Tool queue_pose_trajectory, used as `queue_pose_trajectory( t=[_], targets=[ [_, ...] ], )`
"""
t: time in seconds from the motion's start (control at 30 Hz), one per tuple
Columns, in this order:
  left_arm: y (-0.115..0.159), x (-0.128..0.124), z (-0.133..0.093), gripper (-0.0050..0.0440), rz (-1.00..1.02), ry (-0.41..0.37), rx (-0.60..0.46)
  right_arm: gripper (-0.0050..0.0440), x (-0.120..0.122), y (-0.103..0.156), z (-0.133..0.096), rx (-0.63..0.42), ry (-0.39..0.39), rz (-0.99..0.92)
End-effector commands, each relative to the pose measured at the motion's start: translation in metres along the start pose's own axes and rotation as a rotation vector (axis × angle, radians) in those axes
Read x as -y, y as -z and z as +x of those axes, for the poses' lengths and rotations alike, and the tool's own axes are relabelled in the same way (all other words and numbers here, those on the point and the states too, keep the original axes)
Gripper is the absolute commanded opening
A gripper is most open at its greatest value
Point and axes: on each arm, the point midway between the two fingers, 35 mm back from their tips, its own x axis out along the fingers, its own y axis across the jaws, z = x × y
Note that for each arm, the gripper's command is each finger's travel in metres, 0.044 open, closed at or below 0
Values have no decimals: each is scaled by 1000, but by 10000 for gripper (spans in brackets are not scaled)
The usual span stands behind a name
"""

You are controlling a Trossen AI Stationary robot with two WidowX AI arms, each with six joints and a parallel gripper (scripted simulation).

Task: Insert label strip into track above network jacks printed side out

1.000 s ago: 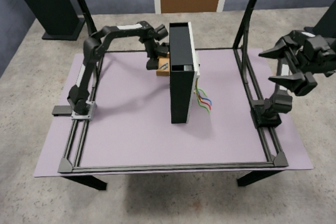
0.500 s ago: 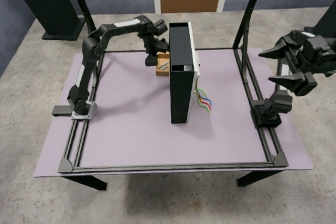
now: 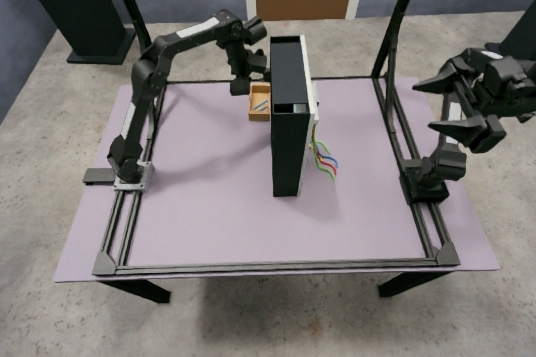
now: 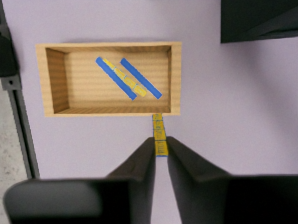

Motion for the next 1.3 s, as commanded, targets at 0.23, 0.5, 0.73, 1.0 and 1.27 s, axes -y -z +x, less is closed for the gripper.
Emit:
queue_pose_trajectory(
  t=[0.23,0.5,0.73,1.0,1.27],
  targets=[
    [-1,0,0,440,2,2,1,-50,12,4,-17,24,-13,3],
    [-1,0,0,440,2,2,1,-50,25,12,-18,22,-13,3],
    [-1,0,0,440,2,2,1,-50,40,22,-18,20,-14,3],
    [-1,0,0,440,2,2,1,-50,52,33,-17,19,-14,3],
    [-1,0,0,440,2,2,1,-50,53,34,-14,14,-14,7]
  ],
)
